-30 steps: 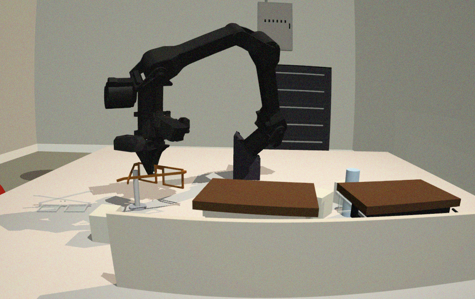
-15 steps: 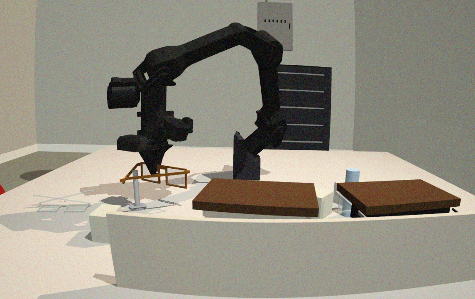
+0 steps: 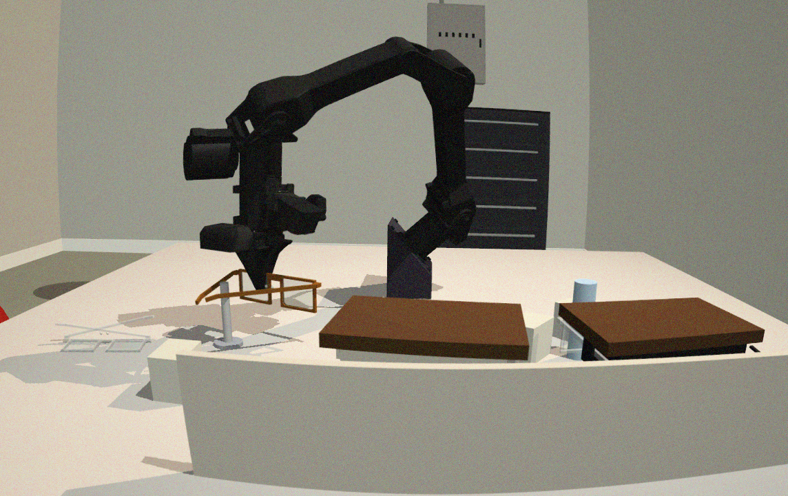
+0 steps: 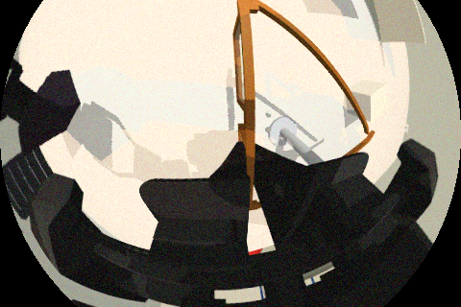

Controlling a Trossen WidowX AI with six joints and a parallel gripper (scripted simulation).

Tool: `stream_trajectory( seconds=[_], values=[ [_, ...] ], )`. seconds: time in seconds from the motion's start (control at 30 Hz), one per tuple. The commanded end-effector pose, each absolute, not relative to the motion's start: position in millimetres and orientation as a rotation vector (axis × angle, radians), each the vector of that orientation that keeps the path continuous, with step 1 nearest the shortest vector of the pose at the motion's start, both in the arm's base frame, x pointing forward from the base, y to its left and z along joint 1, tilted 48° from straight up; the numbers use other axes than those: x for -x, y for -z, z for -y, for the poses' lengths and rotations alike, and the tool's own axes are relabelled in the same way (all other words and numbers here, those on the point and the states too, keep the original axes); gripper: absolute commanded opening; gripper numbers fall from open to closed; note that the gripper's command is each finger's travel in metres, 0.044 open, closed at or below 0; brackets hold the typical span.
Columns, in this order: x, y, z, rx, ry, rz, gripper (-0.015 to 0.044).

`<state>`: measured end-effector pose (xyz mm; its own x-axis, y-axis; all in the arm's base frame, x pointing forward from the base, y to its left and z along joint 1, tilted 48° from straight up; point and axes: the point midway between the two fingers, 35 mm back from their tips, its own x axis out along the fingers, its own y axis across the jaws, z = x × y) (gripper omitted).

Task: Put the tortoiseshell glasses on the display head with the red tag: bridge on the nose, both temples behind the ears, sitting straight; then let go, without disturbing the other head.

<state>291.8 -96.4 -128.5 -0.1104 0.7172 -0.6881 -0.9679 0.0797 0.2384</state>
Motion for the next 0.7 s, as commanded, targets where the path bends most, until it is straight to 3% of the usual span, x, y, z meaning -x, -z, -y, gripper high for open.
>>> stream_trajectory(
  seconds=[0.0, 0.67],
  values=[
    [-289.9, 126.1, 93.4, 0.390, -1.490, -0.810, 0.0000],
    [-288.1, 116.9, 84.6, 0.389, -1.490, -0.810, 0.0000]
  ],
)
